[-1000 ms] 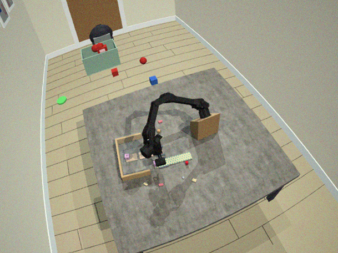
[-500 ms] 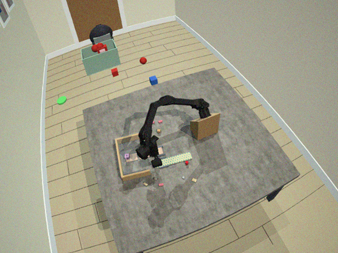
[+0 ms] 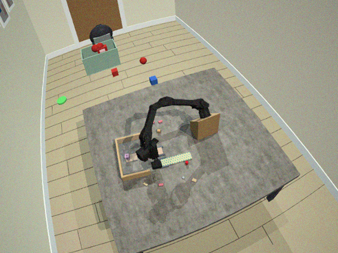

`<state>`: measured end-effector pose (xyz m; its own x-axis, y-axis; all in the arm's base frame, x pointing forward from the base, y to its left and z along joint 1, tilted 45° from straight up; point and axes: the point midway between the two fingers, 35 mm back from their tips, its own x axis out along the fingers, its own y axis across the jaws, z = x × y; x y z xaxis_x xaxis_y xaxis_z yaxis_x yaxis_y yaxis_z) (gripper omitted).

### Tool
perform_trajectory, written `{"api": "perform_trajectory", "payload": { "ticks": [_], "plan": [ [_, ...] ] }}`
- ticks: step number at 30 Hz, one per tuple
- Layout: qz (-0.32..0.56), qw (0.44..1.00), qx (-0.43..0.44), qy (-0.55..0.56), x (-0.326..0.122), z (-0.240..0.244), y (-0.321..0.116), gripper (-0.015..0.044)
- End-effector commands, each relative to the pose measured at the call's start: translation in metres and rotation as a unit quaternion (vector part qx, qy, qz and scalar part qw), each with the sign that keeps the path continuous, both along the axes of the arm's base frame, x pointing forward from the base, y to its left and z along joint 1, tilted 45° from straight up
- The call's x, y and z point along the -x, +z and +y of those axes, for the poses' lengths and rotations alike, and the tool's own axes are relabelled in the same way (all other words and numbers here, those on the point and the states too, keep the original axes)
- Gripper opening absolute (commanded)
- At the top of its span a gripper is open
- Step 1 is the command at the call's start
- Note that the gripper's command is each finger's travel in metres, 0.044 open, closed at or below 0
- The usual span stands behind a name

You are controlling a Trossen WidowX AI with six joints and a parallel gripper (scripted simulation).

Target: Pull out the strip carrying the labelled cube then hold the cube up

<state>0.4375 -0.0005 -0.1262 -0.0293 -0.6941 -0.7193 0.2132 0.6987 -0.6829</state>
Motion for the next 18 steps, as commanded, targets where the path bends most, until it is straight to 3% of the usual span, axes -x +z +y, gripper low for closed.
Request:
{"api": "perform_trajectory", "payload": {
  "ticks": [1,15,18],
  "plan": [
    [0.002,1.000,0.002,0.002,0.001,-0.006,-0.005,0.0250],
    [0.002,1.000,0.003,0.002,0.002,-0.018,-0.017,0.0250],
    [0.001,1.000,0.001,-0.001,0.002,-0.016,-0.016,0.0171]
  ]
}}
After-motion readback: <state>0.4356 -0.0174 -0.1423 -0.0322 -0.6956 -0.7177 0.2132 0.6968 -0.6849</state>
